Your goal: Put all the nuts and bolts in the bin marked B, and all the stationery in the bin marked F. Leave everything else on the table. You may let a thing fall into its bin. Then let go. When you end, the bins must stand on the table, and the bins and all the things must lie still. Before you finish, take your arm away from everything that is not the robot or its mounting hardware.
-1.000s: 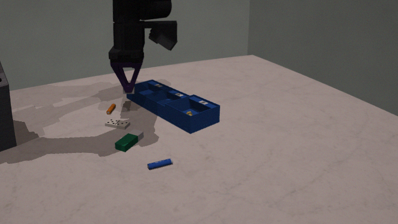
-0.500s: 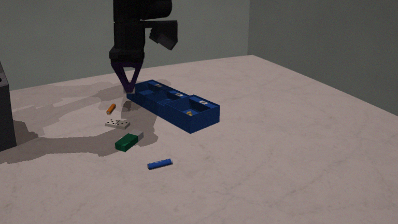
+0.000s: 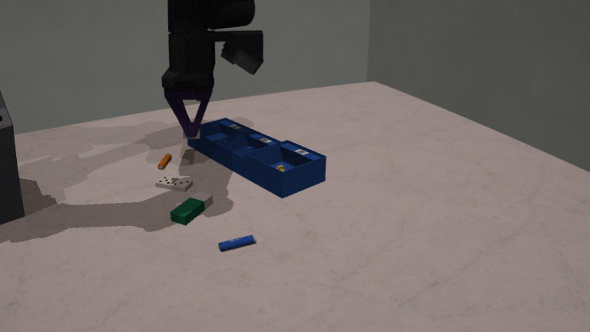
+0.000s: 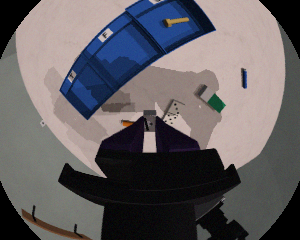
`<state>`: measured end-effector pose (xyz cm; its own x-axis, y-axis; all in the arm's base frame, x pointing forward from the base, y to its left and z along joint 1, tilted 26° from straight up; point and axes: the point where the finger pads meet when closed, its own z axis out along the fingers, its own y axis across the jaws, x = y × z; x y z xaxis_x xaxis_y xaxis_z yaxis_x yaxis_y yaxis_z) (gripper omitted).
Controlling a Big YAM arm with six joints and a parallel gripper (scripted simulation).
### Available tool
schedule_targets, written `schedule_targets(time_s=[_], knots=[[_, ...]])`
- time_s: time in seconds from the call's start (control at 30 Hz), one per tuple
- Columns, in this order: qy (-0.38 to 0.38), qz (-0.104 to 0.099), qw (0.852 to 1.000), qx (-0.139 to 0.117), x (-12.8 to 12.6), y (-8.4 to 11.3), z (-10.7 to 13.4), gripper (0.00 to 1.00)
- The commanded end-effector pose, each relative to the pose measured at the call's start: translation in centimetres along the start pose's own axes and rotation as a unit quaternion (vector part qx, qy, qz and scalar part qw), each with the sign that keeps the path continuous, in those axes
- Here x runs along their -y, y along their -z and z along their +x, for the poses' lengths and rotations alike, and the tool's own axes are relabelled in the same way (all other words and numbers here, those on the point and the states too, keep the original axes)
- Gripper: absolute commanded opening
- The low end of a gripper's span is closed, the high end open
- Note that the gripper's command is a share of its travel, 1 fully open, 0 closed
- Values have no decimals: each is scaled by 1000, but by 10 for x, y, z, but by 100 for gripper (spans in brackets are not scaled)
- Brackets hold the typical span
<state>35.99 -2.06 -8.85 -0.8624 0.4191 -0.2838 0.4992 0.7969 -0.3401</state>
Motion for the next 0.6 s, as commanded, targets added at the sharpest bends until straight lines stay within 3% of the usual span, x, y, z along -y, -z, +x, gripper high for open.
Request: schedule_targets(time_s=[0.0,0.5,0.57], knots=[[-4,-8,1000,11,-7,7,-11,9],[-4,-8,1000,11,-7,7,-10,9],[-3,-10,1000,15,-6,12,-2,9]])
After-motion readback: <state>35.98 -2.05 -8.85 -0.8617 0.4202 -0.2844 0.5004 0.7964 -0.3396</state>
